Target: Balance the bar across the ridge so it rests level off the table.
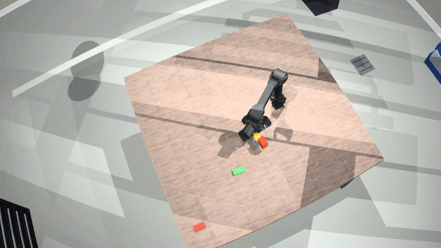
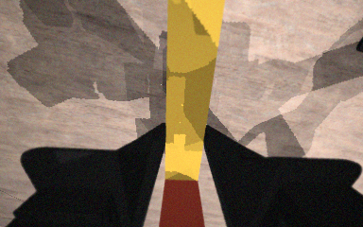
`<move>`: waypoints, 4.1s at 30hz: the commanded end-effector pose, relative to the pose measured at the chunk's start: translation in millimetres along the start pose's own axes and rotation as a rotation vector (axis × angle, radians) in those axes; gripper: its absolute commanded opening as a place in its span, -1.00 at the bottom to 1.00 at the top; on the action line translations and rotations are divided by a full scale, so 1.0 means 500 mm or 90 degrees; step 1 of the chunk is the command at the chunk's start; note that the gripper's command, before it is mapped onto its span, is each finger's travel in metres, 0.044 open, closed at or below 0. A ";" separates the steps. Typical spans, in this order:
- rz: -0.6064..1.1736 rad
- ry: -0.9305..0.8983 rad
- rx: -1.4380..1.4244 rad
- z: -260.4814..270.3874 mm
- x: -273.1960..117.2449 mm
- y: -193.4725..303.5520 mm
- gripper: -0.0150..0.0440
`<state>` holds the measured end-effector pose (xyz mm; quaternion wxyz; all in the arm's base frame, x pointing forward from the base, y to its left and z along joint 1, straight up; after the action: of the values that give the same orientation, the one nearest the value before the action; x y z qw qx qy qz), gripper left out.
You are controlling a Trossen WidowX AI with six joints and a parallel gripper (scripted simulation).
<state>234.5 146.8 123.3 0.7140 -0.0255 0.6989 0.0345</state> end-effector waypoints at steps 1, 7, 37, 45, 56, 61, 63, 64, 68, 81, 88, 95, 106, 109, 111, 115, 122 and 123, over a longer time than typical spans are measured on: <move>-0.001 0.001 0.000 0.000 -0.001 0.000 -0.49; -0.001 0.001 0.000 0.000 -0.002 0.000 -0.49; -0.001 0.001 0.000 -0.001 -0.001 0.000 -0.49; -0.001 0.001 0.000 -0.001 -0.001 0.000 -0.49; -0.001 0.001 0.000 -0.001 -0.001 0.000 -0.31; -0.001 0.001 0.000 -0.001 -0.001 0.000 0.07; -0.001 0.001 0.000 -0.001 -0.001 0.000 0.07; -0.001 0.001 0.000 -0.001 -0.001 0.000 0.07; -0.001 0.001 0.000 -0.001 -0.001 0.000 0.07; -0.001 0.001 0.000 -0.001 -0.001 0.000 0.08; -0.001 0.001 0.000 -0.001 -0.001 0.000 0.08; -0.001 0.001 0.000 -0.001 -0.001 0.000 0.09; -0.001 0.001 0.000 -0.001 -0.001 0.000 0.14; -0.001 0.001 0.000 -0.001 -0.001 0.000 0.14; -0.001 0.001 0.000 -0.001 -0.001 0.000 0.14; -0.001 0.001 0.000 -0.001 -0.001 0.000 0.14; -0.001 0.001 0.000 -0.001 -0.001 0.000 0.67; -0.001 0.001 0.000 -0.001 -0.001 0.000 0.76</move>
<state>234.3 146.6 123.7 0.7136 -0.0259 0.6993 0.0340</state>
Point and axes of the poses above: the point midway between the two fingers, 35 mm back from their tips, its own x axis out along the fingers, its own z axis across the jaws, y = z × x, the point moved 1 cm from there along -x, back along the fingers, and after that the axes turned 3 degrees about x, right-handed, at the moved point
